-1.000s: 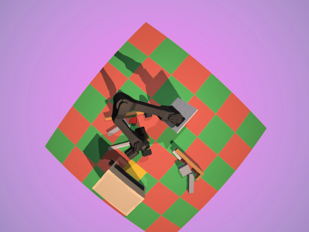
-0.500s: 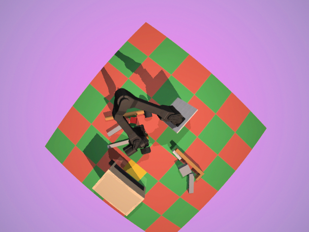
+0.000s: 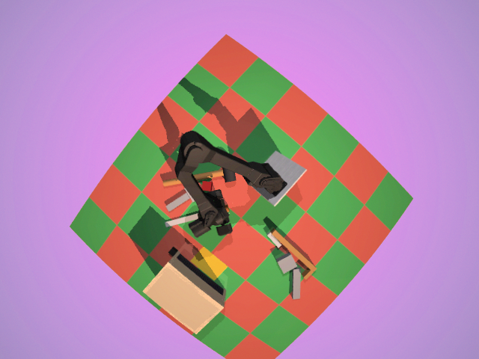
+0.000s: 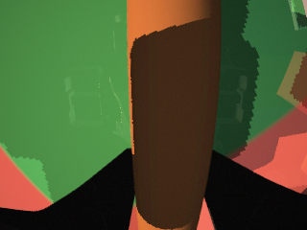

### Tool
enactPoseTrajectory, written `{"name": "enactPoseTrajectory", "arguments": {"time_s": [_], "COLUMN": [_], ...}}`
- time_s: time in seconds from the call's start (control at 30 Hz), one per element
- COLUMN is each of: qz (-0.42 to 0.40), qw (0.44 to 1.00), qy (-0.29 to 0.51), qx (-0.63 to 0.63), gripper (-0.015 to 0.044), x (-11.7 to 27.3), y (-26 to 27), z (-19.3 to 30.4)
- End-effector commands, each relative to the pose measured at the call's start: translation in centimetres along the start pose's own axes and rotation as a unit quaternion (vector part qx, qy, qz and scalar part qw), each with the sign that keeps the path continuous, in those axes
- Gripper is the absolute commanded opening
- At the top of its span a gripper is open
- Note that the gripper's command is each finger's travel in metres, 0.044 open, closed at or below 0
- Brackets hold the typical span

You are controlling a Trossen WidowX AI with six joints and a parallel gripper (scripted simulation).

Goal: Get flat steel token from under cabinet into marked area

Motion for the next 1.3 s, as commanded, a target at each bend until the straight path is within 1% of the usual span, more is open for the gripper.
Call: {"name": "enactPoseTrajectory", "arguments": {"time_s": [0.0, 0.27, 1.27], "qz": [-0.001, 0.0, 0.0], "qw": [1.0, 1.0, 0.993], "qy": [-0.003, -0.003, -0.004], "qx": [0.0, 0.003, 0.118], "gripper": [0.0, 0.0, 0.0], "x": [0.16, 0.15, 0.15], "y": [-0.48, -1.19, -1.31], "z": [0.06, 0.1, 0.11]}}
Point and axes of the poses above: the point midway between the two fingers, 35 mm back from their tips, its own x axis back along the fingers, its own y axis across the jaws, z = x × y, the point moved 9 cm from there along x, back along the fingers, and after that the axes turned 7 degrees about x, right-handed, at the moved point
